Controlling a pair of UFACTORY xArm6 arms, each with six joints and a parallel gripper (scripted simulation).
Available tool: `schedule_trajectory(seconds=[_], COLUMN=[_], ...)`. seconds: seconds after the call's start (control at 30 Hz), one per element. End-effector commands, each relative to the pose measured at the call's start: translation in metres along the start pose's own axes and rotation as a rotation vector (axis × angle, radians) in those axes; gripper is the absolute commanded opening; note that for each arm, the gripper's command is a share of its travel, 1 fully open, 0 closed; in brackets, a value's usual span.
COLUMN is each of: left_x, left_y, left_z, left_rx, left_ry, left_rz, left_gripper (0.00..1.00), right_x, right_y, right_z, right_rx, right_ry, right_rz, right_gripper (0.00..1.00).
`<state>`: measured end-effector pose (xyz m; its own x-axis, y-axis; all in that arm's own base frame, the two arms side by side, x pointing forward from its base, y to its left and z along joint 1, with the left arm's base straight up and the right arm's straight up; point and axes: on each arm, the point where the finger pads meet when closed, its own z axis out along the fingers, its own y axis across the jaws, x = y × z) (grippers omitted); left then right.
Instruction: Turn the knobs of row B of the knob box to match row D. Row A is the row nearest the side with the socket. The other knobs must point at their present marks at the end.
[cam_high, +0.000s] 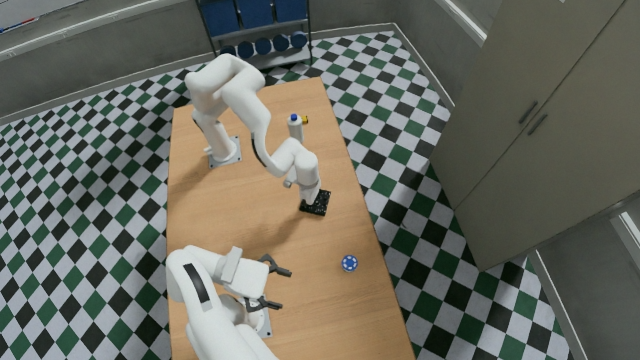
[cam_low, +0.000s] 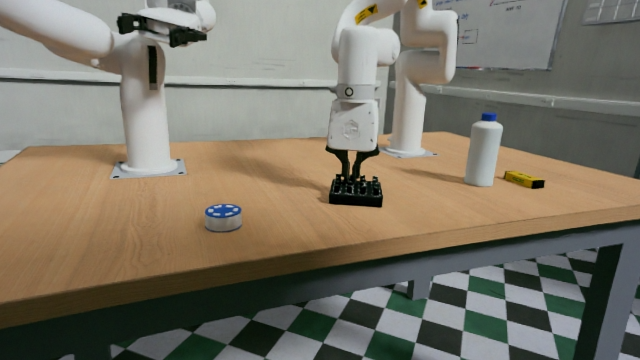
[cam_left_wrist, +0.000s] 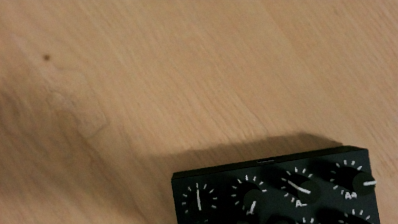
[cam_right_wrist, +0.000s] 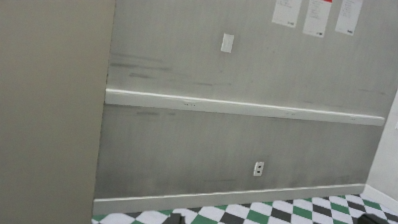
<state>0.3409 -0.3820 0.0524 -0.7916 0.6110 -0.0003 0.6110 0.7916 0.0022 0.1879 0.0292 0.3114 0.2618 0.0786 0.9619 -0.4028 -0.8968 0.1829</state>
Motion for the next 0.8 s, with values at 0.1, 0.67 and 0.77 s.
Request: schedule_trajectory(seconds=[0.1,0.67,0.77], left_x=[-0.0016,-0.0016,-0.0016], left_y=[-0.0003,-0.0003,-0.0003], left_z=[-0.0019,-0.0019,-0.0019], left_rx=[0.003,0.002,0.002], left_ry=[-0.004,-0.005,-0.005], left_rz=[0.145,0.512,0.539], left_gripper=[0.10,0.10,0.10], right_x=[0.0005,0.0005,0.0005], right_y=[0.0000,0.0000,0.0000], right_z=[-0.0003,-0.0003,-0.0003], right_rx=[0.000,0.000,0.000], right_ry=[-0.001,-0.001,-0.001], right_rz=[0.001,0.001,0.001], right_gripper=[1.00,1.00,1.00])
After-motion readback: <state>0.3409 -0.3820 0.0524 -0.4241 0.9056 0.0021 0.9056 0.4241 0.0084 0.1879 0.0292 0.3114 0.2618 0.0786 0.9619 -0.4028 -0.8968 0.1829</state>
